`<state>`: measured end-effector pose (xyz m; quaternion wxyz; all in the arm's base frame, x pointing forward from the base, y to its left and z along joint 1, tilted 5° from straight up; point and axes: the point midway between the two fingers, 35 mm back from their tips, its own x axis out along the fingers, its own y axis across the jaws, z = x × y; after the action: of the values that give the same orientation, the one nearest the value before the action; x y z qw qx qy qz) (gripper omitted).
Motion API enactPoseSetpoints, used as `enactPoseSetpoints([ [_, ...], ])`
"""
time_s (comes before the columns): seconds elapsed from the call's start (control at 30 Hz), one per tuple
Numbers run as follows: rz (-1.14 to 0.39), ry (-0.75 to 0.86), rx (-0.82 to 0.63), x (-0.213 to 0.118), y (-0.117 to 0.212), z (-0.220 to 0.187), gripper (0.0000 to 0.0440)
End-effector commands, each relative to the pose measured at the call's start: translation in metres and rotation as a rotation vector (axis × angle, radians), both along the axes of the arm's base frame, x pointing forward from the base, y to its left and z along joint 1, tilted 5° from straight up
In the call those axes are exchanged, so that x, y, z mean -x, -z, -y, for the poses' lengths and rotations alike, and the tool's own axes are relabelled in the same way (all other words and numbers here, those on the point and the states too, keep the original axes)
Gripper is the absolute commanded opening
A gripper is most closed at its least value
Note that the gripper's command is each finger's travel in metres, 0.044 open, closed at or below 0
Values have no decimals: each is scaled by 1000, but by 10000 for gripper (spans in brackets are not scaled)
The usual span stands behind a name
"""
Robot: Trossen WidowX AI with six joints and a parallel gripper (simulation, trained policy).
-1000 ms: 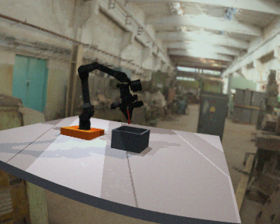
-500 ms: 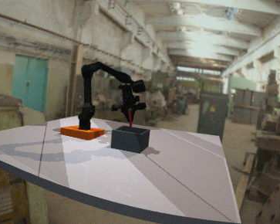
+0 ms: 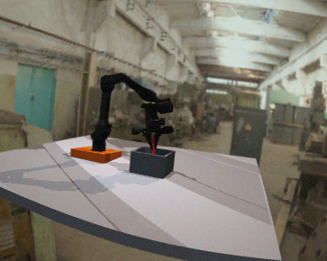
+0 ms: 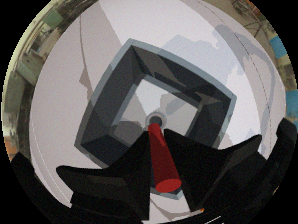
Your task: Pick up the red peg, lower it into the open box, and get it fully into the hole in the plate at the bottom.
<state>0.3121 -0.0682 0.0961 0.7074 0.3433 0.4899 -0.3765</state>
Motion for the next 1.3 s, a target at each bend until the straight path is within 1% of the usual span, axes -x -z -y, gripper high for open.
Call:
enactPoseSetpoints([
  [0.0, -31, -4, -11, -2, 13, 3, 10],
  [0.07, -45, -8, -12, -3, 19, 4, 21],
  [0.1, -53, -12, -12, -3, 23, 5, 37],
  [0.23, -80, -30, -9, -5, 31, 9, 132],
  [0.27, -91, -37, -8, -5, 33, 10, 145],
  [0.4, -104, -47, 2, -11, 33, 14, 154],
  [0.53, -94, -59, 14, -23, 31, 22, 227],
  [0.83, -72, -74, 49, -46, 23, 42, 440],
  [1.27, 39, -47, 137, -77, -1, 77, 440],
])
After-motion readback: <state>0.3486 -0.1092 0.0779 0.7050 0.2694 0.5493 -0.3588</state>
